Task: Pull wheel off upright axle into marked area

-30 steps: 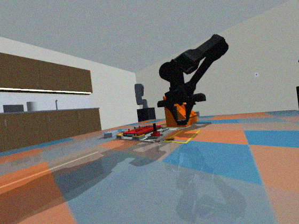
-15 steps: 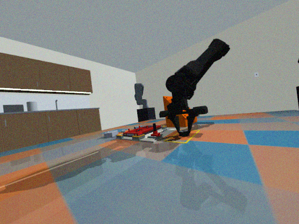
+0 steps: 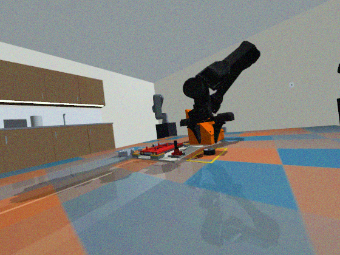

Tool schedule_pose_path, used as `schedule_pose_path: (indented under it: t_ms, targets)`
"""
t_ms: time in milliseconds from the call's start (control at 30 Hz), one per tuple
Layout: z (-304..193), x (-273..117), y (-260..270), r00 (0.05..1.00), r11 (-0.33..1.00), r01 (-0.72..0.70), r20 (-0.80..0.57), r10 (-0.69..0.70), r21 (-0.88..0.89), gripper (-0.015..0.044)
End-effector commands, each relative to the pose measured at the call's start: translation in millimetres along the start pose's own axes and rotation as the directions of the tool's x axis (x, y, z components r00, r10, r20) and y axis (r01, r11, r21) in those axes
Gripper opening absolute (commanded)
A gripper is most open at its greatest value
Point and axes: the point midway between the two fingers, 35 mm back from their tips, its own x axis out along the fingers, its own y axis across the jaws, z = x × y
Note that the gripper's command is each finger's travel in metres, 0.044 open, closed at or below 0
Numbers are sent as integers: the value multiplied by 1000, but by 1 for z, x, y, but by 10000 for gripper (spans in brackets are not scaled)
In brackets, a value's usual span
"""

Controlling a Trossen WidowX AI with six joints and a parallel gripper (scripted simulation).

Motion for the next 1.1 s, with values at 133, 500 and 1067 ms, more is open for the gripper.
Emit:
schedule_pose_path:
  t_ms: [133, 500, 1067]
  targets:
    - [2, -24, 0, 1000, 1000, -1, 22, 1, -3, 326]
    - [-79, -75, -37, 1000, 1000, -4, 15, 4, -6, 440]
    - [-79, -75, -37, 1000, 1000, -4, 15, 4, -6, 440]
